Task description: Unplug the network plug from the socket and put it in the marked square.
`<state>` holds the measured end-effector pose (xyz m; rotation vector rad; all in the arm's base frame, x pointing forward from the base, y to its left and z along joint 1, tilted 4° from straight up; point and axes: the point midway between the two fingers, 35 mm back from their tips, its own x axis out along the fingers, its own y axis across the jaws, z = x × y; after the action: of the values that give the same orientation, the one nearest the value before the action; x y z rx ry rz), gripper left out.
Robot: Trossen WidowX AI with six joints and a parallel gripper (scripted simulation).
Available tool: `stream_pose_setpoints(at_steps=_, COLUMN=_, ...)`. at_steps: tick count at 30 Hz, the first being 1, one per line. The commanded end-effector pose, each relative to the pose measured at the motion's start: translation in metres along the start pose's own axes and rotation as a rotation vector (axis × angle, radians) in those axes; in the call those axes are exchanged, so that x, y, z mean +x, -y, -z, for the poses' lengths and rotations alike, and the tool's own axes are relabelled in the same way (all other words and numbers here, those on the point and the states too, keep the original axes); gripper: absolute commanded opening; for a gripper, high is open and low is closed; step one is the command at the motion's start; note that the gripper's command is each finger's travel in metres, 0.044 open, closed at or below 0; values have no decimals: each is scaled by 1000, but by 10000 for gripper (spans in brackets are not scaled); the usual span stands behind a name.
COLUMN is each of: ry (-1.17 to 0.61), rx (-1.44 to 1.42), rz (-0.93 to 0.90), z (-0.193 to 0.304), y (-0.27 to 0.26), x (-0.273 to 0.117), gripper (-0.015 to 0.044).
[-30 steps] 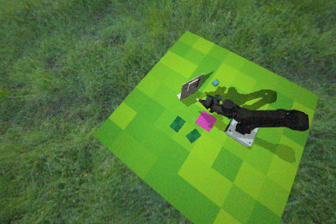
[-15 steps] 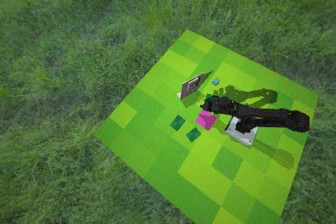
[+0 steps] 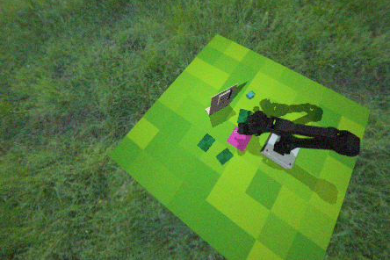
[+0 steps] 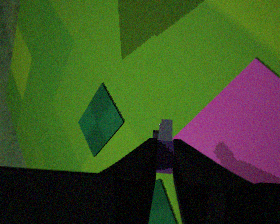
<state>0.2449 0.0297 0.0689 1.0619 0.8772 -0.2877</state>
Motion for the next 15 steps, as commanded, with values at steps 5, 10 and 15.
stream_pose_setpoints(at_steps=5, ry=-148, rx=-12, rz=63, z=21, y=15, x=-10, gripper=0)
stream_pose_setpoints(at_steps=10, ry=-161, rx=-12, rz=69, z=23, y=16, x=-10, gripper=0)
stream_pose_setpoints(at_steps=15, ry=-161, rx=-12, rz=69, z=23, y=20, x=-5, gripper=0)
